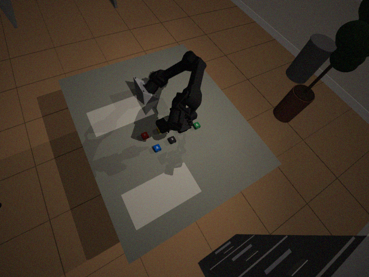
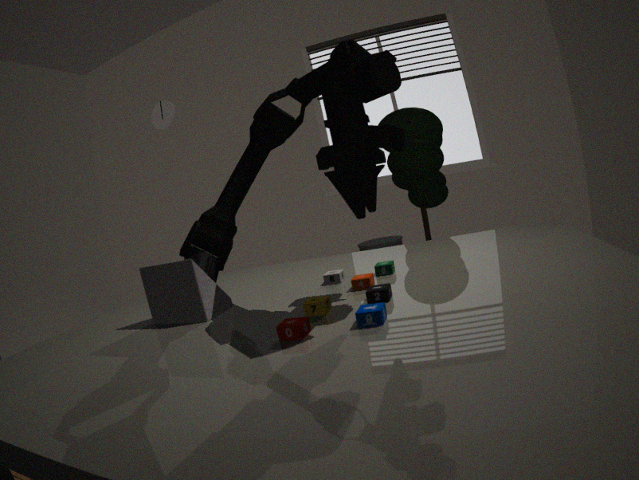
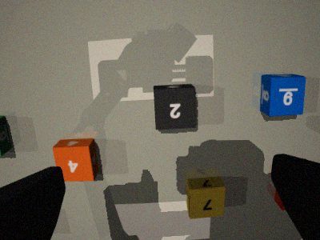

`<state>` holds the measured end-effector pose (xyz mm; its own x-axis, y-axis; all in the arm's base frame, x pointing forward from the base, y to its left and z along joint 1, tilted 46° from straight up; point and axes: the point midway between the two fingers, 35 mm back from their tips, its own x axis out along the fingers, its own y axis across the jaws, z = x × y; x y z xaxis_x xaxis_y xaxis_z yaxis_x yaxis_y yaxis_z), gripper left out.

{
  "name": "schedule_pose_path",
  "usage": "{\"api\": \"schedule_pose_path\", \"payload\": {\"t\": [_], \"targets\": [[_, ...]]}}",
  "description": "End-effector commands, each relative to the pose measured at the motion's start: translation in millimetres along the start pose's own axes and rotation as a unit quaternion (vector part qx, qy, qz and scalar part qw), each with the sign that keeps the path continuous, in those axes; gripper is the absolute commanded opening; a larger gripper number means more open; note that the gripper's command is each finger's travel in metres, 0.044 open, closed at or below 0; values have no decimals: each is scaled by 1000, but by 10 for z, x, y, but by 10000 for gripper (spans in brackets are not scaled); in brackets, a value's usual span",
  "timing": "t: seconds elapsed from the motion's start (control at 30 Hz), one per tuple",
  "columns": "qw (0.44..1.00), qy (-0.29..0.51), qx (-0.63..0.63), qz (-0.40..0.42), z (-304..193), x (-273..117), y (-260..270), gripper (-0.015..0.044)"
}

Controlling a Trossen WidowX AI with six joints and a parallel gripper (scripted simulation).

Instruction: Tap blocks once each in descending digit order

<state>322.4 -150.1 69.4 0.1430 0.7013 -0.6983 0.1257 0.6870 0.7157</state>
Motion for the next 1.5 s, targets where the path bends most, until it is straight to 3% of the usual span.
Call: {"api": "schedule_pose_path", "payload": {"t": [0.0,0.27,1.17,1.47], "targets": [[1000,1,-4,-2,-1,-2,-9,400],[1000,0,-4,-5,8,-17,-981,400],[1000,0,-4,-5,5,-16,-1008,400],[1000,0,-5,-4,7,794,-1010,164]]}}
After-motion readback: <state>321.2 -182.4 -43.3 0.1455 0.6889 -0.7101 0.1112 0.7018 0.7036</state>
